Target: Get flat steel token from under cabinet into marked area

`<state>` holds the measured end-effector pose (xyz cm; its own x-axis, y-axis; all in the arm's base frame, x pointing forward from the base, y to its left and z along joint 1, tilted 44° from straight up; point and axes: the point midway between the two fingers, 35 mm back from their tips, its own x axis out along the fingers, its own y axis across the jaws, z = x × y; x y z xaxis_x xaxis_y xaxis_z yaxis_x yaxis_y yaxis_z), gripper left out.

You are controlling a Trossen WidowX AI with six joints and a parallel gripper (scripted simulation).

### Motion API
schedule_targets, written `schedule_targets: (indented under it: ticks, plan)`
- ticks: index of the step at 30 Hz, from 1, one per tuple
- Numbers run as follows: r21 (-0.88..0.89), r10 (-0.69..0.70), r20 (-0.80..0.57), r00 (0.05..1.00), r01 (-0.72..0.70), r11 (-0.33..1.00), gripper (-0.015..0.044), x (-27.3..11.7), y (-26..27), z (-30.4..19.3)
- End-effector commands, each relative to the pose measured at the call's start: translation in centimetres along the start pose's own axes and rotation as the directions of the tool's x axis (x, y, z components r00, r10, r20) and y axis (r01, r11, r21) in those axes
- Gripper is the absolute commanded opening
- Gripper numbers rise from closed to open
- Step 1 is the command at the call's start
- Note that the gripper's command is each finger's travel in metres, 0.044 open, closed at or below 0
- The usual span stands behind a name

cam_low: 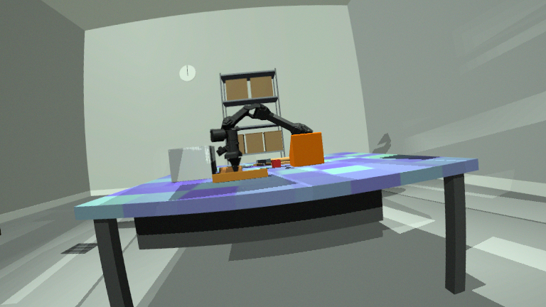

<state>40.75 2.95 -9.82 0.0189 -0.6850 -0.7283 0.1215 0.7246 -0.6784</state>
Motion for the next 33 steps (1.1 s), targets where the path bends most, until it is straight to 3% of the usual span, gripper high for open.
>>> schedule_targets:
  ticks: [1, 33]
  plan:
    - [0.005, -0.01, 0.005, 1.0, 0.01, 1.0, 0.0, 0.1, -0.8, 0.2]
    - [0.004, -0.011, 0.004, 1.0, 0.011, 1.0, 0.0, 0.1, -2.8, -0.5]
